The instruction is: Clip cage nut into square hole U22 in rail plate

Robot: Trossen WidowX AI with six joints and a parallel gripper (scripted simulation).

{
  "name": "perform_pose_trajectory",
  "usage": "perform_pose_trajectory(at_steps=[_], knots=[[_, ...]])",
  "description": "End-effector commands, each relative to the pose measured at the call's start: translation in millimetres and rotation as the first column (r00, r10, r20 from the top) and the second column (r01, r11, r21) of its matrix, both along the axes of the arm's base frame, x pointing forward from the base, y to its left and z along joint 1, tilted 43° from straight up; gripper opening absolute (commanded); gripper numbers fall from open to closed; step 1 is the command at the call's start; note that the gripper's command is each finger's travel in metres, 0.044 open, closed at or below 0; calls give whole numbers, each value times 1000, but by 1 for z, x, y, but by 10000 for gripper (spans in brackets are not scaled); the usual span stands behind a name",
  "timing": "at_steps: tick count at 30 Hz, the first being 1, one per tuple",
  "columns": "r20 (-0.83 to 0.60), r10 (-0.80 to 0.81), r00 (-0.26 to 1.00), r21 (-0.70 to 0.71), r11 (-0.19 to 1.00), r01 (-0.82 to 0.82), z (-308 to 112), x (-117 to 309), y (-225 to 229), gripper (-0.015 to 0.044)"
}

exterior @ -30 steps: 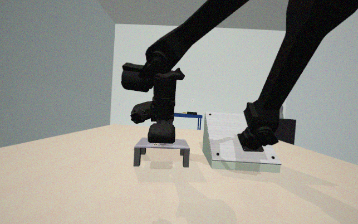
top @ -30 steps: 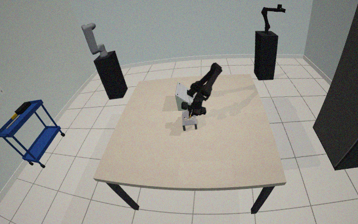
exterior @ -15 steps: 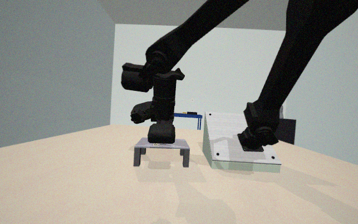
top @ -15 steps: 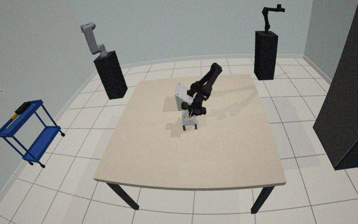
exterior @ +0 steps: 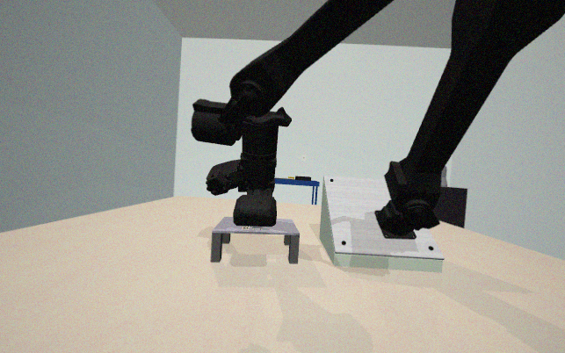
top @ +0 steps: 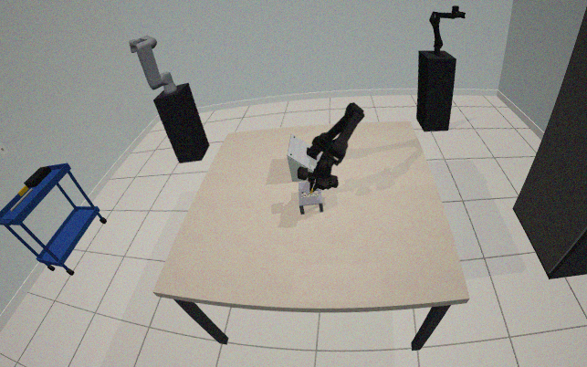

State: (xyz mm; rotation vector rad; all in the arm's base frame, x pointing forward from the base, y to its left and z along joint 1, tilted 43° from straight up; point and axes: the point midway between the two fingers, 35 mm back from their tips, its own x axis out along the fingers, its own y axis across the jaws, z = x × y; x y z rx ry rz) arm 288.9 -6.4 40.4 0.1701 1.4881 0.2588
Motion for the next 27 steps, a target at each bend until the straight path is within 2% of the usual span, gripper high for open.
perform_pose_trajectory(at_steps=[1, 27], knots=[[-1, -1, 1000, 4, 1000, 1, -1, 0, 1, 23], [-3, 3, 1000, 46, 999, -3, -2, 0, -1, 23]])
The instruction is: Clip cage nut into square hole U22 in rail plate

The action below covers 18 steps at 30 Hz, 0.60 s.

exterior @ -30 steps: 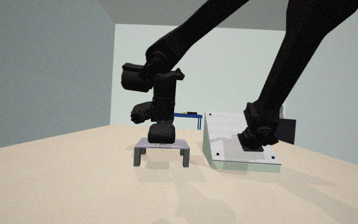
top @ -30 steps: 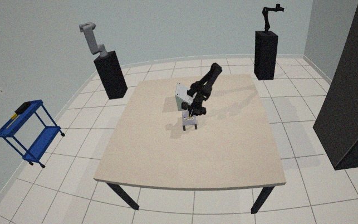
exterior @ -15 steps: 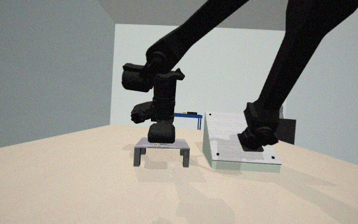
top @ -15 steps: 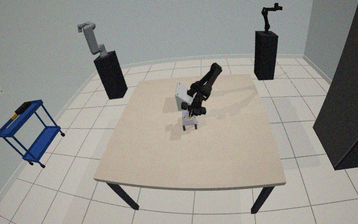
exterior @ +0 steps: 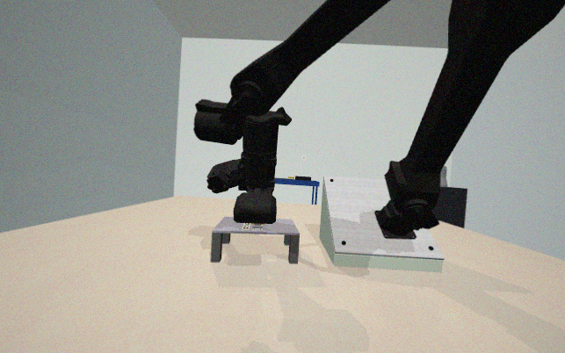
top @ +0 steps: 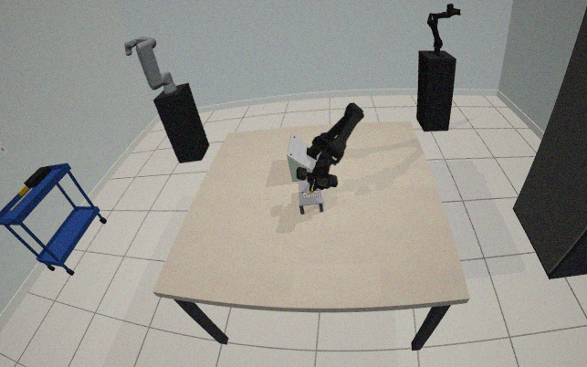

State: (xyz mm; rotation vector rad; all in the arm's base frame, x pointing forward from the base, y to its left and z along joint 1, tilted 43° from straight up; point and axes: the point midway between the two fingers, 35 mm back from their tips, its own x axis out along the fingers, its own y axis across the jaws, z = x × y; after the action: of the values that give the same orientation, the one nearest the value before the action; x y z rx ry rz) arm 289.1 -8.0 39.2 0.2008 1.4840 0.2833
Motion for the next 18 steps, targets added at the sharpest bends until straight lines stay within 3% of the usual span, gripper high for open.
perform_pose_trajectory(at_steps=[1, 18], knots=[[-3, 6, 1000, 13, 1000, -6, -1, 0, 0, 23], [-5, 10, 1000, 54, 998, -10, -2, -1, -2, 23]])
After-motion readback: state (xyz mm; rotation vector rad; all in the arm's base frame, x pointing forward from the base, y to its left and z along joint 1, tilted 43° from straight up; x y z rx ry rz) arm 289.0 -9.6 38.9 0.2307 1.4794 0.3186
